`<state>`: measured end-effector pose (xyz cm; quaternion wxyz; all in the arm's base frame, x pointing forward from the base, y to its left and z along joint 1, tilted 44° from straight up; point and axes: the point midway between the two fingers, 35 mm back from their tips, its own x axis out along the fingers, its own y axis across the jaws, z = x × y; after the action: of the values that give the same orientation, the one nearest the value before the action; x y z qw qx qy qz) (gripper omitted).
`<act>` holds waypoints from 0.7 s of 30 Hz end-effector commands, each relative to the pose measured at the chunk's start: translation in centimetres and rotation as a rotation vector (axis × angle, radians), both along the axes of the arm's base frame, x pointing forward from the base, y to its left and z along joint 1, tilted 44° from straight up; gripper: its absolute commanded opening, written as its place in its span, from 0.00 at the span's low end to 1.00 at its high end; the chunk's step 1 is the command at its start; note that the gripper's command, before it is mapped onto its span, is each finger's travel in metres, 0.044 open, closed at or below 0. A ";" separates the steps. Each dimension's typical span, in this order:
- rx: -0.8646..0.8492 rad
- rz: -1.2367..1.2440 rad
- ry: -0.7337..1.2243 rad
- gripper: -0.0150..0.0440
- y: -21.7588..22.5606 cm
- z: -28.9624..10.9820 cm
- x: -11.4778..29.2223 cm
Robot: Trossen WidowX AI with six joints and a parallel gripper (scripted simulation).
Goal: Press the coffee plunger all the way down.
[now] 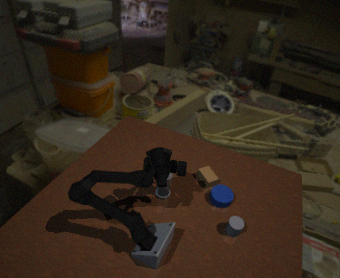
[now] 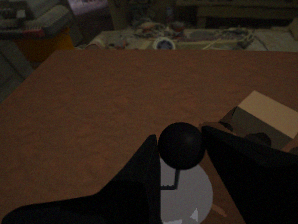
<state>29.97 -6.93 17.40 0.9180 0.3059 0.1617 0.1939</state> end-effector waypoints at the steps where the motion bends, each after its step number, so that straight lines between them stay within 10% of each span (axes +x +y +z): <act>1: 0.033 0.023 0.045 0.46 1.5 -2.1 -0.2; 21: 0.043 0.020 0.032 0.46 3.7 -3.4 0.8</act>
<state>31.02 -4.77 15.65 0.9219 0.3042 0.1481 0.1886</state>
